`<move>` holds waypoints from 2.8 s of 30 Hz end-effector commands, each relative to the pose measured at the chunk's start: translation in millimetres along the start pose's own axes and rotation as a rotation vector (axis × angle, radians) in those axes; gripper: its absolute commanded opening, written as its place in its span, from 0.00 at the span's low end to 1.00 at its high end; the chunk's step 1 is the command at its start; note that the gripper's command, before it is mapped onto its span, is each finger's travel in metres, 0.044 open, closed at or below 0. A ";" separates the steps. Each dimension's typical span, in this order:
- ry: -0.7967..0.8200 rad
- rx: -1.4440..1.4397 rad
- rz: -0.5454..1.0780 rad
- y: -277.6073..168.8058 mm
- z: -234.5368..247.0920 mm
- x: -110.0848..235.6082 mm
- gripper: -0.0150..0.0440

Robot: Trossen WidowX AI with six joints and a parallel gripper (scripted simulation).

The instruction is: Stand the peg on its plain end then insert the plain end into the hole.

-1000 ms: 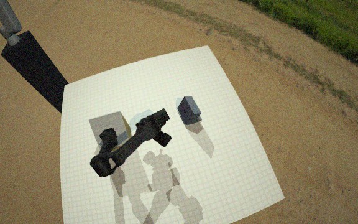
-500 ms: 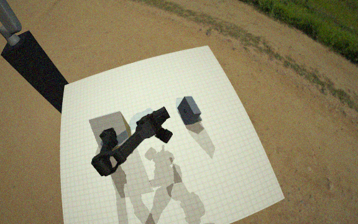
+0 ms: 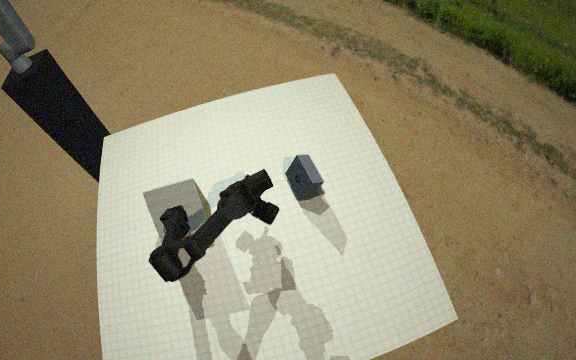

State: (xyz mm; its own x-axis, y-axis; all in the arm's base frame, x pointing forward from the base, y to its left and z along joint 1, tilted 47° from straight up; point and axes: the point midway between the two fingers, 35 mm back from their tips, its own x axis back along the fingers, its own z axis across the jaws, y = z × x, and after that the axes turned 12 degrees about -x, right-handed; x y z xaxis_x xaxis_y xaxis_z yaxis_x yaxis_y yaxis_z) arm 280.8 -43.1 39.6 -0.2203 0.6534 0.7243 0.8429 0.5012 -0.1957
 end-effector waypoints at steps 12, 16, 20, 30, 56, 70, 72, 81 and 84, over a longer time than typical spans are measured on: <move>-0.012 0.065 -0.056 11.9 10.8 -9.0 0.25; -0.018 0.080 -0.073 15.5 12.9 -10.8 0.25; -0.024 0.095 -0.090 19.0 15.0 -12.6 0.25; -0.042 0.132 -0.131 27.3 20.0 -16.6 0.25; -0.101 0.230 -0.234 46.0 31.4 -23.6 0.25; -0.140 0.282 -0.287 54.3 36.6 -25.5 0.25; -0.146 0.290 -0.294 55.4 37.3 -25.6 0.25; -0.174 0.323 -0.326 59.9 40.2 -26.0 0.25; -0.184 0.334 -0.337 61.3 41.1 -26.0 0.25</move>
State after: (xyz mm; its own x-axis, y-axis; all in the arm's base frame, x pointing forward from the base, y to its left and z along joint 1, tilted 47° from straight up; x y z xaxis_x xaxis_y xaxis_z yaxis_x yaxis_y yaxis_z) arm 320.3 -6.6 -15.1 -0.5579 0.5046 0.6589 0.5304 0.8274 -0.1845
